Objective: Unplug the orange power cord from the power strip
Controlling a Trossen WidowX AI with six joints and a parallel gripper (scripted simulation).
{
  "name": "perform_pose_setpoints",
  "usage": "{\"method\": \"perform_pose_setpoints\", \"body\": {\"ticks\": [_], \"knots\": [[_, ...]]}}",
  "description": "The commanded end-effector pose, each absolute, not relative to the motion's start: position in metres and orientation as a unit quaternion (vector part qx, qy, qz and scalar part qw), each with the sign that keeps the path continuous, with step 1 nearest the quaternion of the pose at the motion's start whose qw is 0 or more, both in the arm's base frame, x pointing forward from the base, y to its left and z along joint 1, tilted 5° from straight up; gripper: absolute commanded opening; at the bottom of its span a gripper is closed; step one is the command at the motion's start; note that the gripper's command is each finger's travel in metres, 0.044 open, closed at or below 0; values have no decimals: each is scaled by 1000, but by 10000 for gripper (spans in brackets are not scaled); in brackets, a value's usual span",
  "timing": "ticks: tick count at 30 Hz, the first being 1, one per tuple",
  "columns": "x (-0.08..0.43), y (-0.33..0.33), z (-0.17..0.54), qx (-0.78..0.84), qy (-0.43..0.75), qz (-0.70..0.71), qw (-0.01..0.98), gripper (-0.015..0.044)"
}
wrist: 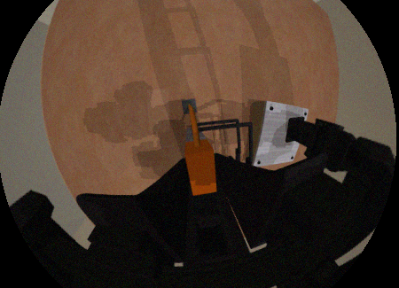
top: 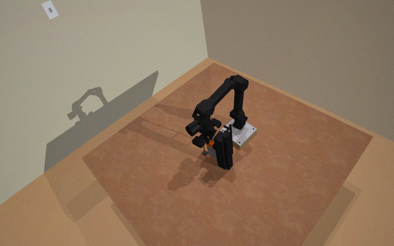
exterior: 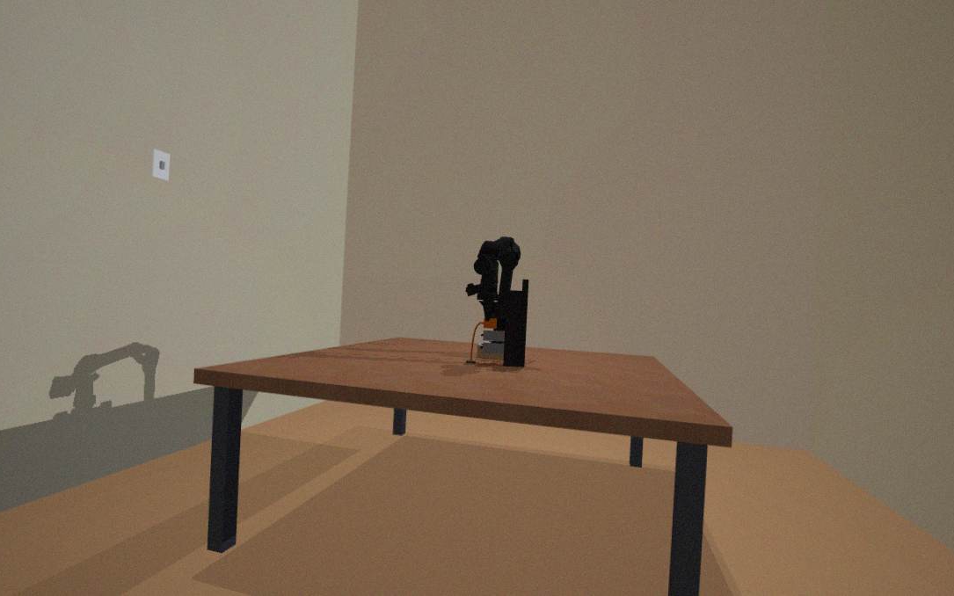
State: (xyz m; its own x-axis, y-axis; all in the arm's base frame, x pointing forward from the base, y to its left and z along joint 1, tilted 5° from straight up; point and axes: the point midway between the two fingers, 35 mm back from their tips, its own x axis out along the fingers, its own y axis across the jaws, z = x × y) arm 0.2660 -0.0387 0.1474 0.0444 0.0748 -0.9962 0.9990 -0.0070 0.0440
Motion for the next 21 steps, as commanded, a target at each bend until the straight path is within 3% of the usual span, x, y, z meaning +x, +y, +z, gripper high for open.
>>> {"method": "perform_pose_setpoints", "body": {"ticks": [1,21], "knots": [[267,-43,147,530,506,-471,491,0],[268,-74,146,530,505,-472,491,0]]}}
